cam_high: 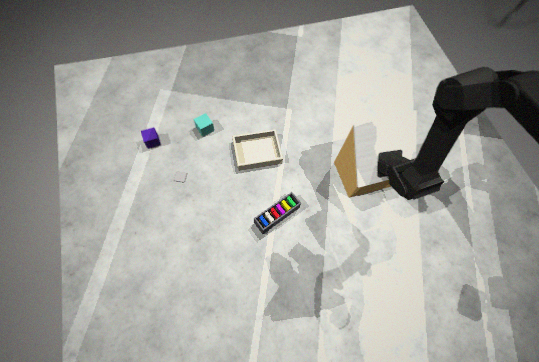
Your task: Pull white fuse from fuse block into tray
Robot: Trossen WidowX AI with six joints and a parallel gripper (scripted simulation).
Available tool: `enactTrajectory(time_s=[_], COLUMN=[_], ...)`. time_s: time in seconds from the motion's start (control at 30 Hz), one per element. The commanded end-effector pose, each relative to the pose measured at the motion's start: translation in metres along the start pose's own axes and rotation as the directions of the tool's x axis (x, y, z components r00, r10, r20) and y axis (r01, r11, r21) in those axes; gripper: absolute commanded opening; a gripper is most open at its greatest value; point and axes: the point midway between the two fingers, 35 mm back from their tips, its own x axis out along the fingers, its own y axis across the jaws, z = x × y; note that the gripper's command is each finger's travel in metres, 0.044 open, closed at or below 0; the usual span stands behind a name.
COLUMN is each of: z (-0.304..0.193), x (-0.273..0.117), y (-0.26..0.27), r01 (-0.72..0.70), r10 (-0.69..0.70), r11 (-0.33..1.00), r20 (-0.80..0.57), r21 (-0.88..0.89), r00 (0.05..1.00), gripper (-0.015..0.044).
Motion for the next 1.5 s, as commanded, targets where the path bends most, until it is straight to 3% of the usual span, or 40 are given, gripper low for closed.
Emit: enactTrajectory(time_s=[0.0, 0.33, 0.53, 0.7, 0.9, 1.17, 1.47], z=[-0.044, -0.181, -0.27, -0.31, -0.371, -0.423, -0.416], x=[-0.01, -0.024, -0.026, -0.025, -0.025, -0.034, -0.059], y=[0.036, 0.072, 0.045, 0.016, -0.048, -0.174, -0.323], r01=[-0.109, -0.335, -0.422, -0.446, -0.484, -0.477, -0.22], r10=[0.106, 0.253, 0.209, 0.143, -0.007, -0.306, -0.622], r11=[0.984, 0.842, 0.743, 0.701, 0.648, 0.619, 0.682], r20=[-0.032, -0.24, -0.419, -0.503, -0.639, -0.751, -0.711], r21=[-0.141, -0.423, -0.52, -0.557, -0.589, -0.624, -0.697], r00=[0.994, 0.937, 0.884, 0.852, 0.769, 0.585, 0.327], gripper=[0.0067, 0.0067, 0.0067, 0.0067, 0.0067, 0.0067, 0.0067])
